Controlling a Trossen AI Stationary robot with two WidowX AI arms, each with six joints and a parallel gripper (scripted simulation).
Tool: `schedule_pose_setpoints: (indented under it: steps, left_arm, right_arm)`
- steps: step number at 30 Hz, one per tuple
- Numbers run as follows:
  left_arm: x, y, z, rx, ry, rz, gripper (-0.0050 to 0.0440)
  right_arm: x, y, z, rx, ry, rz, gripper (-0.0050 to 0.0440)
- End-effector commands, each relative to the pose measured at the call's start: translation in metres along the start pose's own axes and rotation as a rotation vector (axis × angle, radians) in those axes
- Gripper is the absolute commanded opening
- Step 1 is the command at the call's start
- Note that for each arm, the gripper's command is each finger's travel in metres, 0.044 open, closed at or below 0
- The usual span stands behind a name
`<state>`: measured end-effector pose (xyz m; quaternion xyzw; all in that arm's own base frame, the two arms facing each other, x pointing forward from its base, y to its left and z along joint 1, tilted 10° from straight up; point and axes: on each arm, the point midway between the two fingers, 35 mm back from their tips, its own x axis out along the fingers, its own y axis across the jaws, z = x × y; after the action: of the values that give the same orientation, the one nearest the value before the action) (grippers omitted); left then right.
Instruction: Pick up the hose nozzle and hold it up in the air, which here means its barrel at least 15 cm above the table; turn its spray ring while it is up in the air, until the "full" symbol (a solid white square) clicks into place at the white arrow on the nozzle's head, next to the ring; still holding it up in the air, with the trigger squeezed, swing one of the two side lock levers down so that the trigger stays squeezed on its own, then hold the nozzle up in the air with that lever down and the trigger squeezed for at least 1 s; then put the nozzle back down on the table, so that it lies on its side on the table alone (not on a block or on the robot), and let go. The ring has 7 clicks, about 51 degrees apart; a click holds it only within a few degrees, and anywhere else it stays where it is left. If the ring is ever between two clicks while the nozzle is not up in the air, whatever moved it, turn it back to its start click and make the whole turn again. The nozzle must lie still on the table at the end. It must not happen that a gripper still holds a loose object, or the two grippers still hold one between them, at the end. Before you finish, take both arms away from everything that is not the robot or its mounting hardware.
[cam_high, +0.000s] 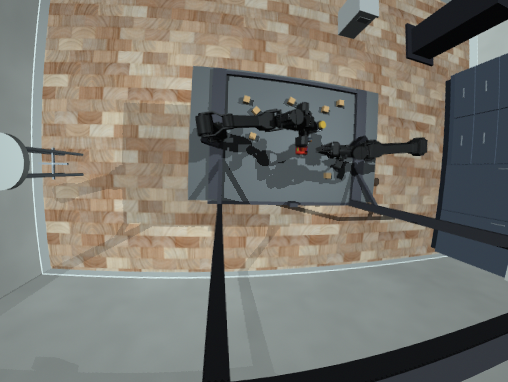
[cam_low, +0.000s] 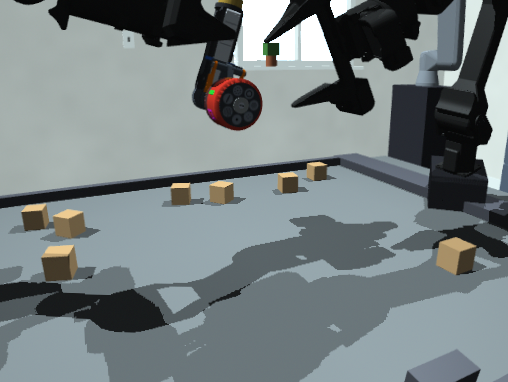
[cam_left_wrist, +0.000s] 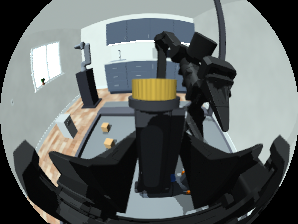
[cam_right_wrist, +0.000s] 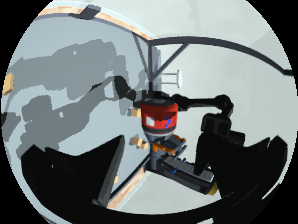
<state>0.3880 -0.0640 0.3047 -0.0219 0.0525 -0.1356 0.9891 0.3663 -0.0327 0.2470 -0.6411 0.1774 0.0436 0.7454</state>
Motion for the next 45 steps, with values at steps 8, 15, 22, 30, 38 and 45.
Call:
schedule_pose_setpoints:
  steps: [8, 15, 22, 30, 38, 45]
  left_arm:
    - [-0.006, -0.002, 0.022, 0.010, -0.058, -0.003, 0.0173]
    - [-0.006, -0.002, 0.022, 0.010, -0.058, -0.003, 0.0173]
    - [-0.006, -0.002, 0.022, 0.010, -0.058, -0.003, 0.0173]
    - [-0.006, -0.002, 0.022, 0.010, -0.058, -0.003, 0.0173]
    - [-0.006, -0.002, 0.022, 0.010, -0.058, -0.003, 0.0173]
    - [-0.006, -0.002, 0.022, 0.010, -0.058, -0.003, 0.0173]
  right_arm:
    - [0.014, -0.011, 0.002, 0.001, -0.009, -0.025, 0.0408]
    - [0.025, -0.011, 0.003, 0.000, -0.010, -0.026, 0.0408]
    - [0.035, -0.012, 0.003, 0.000, -0.011, -0.027, 0.0408]
    - [0.047, -0.012, 0.003, 0.000, -0.012, -0.028, 0.0408]
    - [0.060, -0.012, 0.004, -0.001, -0.012, -0.028, 0.0408]
    - [0.068, -0.012, 0.004, -0.001, -0.013, -0.029, 0.0408]
